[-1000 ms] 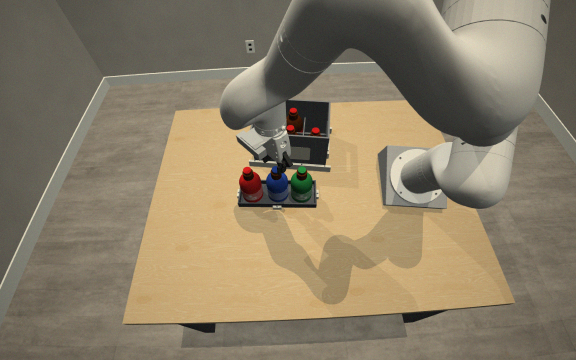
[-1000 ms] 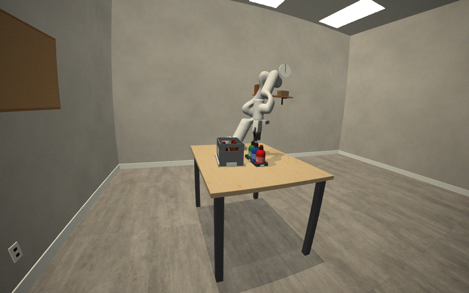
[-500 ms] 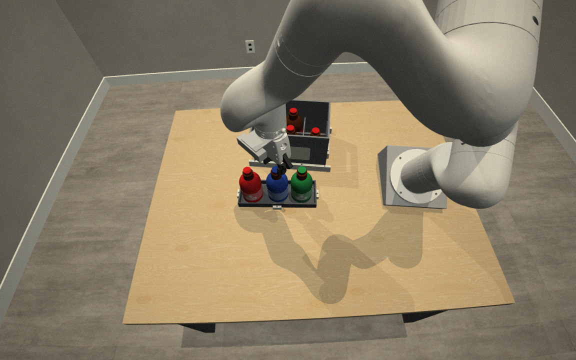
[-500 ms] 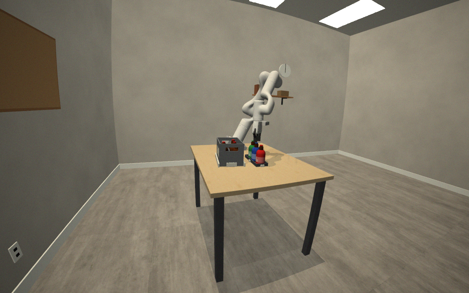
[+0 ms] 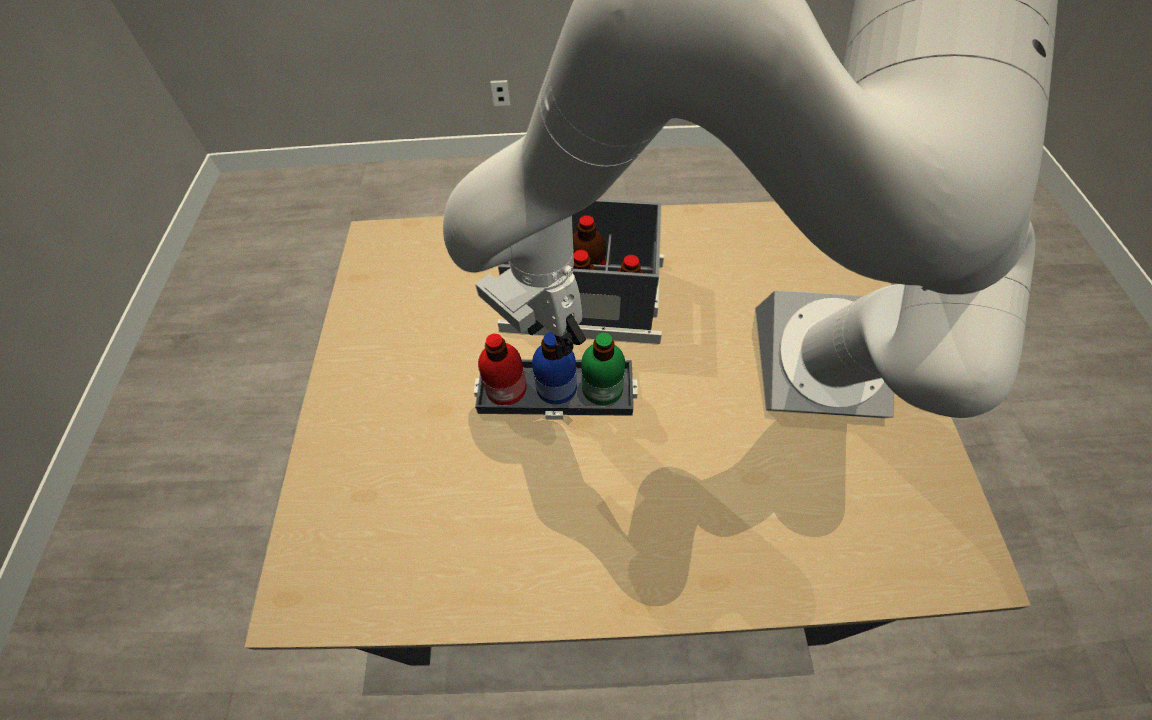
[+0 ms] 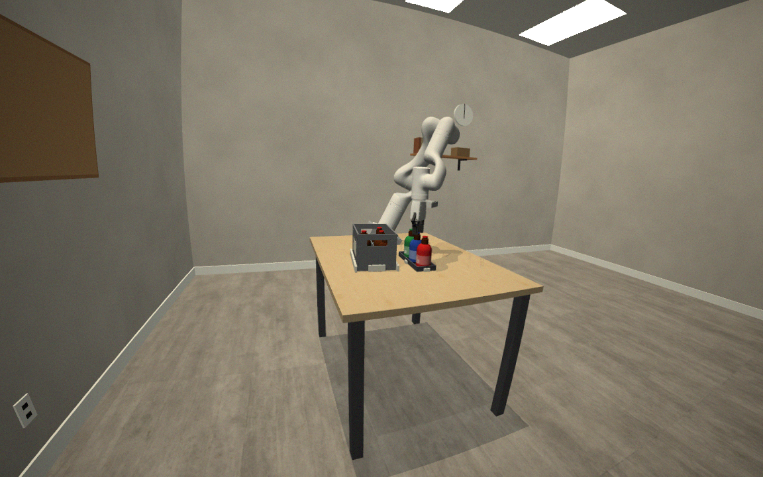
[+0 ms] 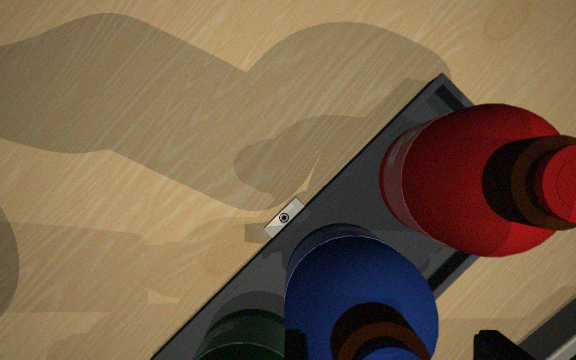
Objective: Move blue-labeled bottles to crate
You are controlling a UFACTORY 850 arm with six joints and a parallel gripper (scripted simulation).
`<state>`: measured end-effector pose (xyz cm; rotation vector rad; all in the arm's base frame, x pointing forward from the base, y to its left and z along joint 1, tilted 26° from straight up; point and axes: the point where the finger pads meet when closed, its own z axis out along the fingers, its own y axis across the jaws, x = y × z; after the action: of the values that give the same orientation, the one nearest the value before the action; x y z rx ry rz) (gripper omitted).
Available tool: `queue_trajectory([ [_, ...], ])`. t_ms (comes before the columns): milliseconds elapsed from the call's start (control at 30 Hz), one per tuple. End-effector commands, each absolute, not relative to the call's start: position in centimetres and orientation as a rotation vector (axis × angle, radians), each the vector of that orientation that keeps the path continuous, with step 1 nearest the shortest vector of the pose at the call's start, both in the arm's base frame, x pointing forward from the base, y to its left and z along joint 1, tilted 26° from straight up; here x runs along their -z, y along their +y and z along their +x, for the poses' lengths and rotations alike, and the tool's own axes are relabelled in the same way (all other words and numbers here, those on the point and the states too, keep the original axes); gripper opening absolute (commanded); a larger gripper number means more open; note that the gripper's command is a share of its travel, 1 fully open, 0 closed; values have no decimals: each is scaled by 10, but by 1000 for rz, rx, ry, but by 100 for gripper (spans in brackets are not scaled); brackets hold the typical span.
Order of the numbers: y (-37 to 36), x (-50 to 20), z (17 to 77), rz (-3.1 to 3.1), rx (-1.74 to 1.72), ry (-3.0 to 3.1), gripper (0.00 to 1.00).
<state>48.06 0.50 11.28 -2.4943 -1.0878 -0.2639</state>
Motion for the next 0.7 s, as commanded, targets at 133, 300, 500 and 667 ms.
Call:
queue_trajectory([
  [133, 8, -106, 482, -2495, 267, -1088, 66],
  [300, 10, -103, 482, -2495, 267, -1088, 66],
  [500, 11, -101, 482, -2495, 267, -1088, 66],
  [667, 11, -100, 482, -2495, 267, -1088, 66],
])
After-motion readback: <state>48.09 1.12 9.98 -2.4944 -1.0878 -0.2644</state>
